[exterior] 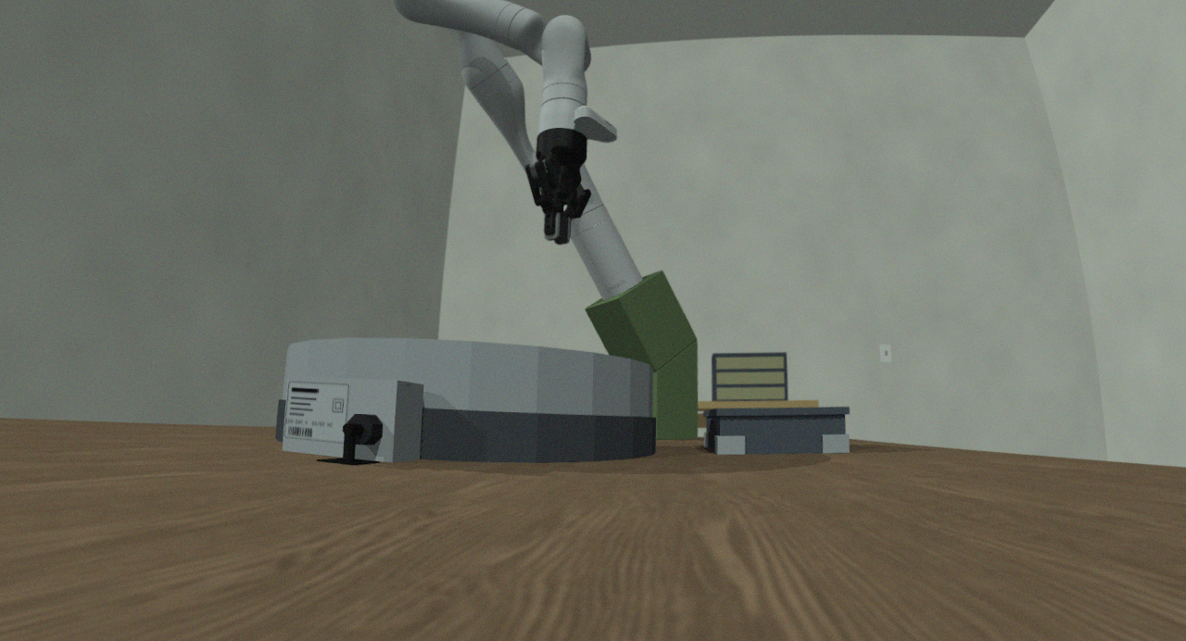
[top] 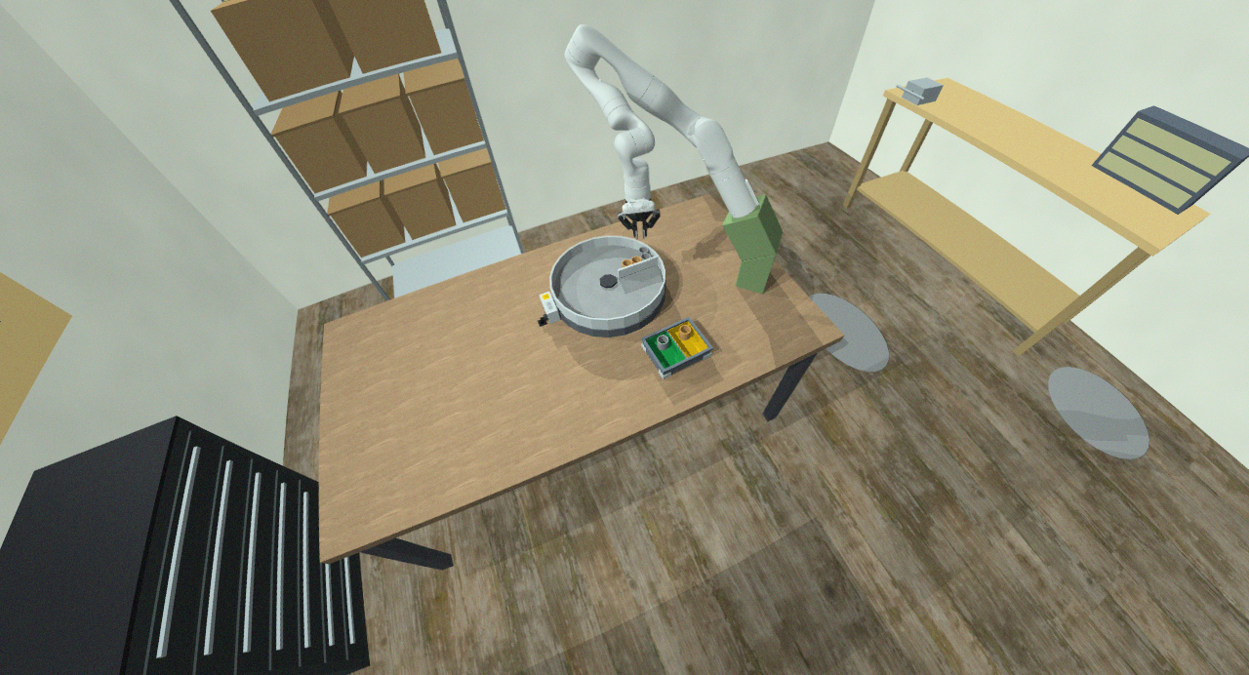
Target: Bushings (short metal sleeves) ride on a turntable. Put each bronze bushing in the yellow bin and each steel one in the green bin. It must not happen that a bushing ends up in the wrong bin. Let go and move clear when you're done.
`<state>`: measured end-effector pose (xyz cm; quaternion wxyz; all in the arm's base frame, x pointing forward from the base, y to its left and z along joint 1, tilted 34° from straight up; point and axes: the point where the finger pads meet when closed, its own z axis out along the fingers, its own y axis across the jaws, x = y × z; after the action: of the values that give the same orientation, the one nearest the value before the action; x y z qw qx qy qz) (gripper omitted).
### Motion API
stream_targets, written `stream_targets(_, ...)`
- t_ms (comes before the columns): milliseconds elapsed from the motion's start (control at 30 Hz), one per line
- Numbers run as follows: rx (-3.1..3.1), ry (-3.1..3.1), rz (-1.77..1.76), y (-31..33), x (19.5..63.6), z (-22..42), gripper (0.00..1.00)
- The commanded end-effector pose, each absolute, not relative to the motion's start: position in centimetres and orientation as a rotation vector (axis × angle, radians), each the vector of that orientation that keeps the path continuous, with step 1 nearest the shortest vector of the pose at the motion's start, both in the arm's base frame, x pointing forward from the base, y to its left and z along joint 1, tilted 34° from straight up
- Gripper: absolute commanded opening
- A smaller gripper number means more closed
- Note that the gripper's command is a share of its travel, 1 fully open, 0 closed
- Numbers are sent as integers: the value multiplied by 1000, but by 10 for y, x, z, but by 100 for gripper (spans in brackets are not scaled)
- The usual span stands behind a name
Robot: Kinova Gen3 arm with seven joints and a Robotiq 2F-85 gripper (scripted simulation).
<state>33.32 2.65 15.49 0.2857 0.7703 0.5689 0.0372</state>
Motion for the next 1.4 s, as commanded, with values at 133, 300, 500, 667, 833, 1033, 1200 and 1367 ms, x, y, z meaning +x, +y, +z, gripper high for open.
stream_targets(133, 2035, 1549, 137, 71, 340, 171, 18)
stream_targets(300, 2035, 1549, 137, 104, 340, 184, 18)
stream_targets(500, 2035, 1549, 137, 137, 339, 198, 18)
stream_targets(667, 2035, 1549, 137, 170, 339, 212, 18)
stream_targets(833, 2035, 1549, 137, 170, 339, 212, 18)
stream_targets(1033, 2035, 1549, 137, 170, 339, 212, 18)
stream_targets(1200, 1927, 1663, 97, 170, 339, 212, 18)
stream_targets(1367, 1927, 1663, 97, 170, 339, 212, 18)
